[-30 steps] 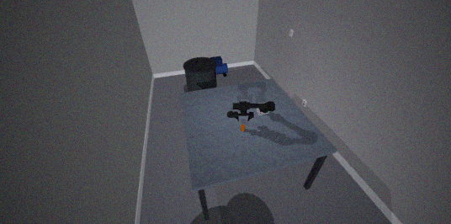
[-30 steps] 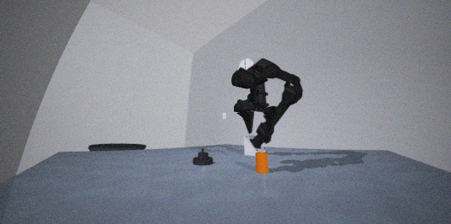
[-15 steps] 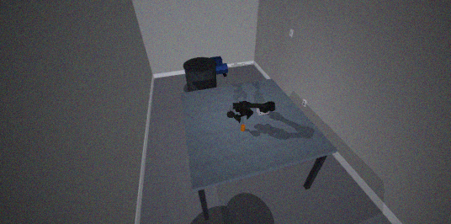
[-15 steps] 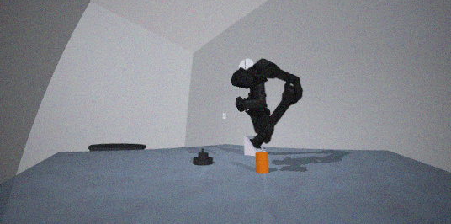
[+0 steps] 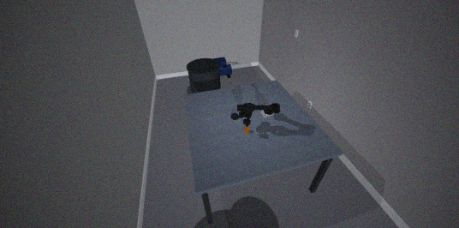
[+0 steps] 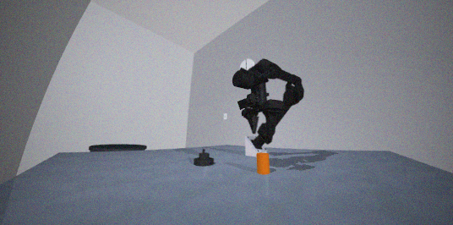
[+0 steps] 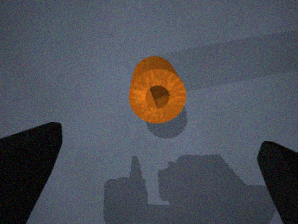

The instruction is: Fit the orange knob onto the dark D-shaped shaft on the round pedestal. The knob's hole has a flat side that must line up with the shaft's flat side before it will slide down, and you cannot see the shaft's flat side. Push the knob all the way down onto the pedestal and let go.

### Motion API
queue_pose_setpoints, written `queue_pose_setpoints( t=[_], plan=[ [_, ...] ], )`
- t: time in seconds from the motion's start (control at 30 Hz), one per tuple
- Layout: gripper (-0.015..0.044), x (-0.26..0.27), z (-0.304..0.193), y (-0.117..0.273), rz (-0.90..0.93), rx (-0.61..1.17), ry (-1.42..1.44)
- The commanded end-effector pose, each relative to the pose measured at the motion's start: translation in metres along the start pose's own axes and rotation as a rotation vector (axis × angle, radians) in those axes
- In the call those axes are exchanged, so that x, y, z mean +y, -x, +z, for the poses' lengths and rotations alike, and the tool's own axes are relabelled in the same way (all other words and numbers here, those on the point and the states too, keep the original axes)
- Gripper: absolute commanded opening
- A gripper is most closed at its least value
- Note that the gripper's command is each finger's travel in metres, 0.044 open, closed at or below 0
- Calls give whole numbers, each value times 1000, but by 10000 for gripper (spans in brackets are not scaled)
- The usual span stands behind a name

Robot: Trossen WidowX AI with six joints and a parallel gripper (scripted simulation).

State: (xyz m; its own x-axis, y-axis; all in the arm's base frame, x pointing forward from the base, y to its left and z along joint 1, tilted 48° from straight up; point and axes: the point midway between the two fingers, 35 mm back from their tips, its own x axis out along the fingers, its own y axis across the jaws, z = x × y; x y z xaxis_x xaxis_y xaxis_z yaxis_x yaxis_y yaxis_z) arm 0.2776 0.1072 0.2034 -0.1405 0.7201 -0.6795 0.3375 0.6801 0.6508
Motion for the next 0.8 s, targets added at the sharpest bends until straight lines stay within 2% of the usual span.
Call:
queue_pose_setpoints(
  t=[0.0, 0.4, 0.57, 0.77],
  plan=[
    [440, -2, 0, 0, 8, 2, 462],
    [440, -2, 1, 0, 8, 2, 462],
    [440, -1, 1, -33, 9, 2, 463],
    [440, 0, 0, -39, 9, 2, 463]
  ],
)
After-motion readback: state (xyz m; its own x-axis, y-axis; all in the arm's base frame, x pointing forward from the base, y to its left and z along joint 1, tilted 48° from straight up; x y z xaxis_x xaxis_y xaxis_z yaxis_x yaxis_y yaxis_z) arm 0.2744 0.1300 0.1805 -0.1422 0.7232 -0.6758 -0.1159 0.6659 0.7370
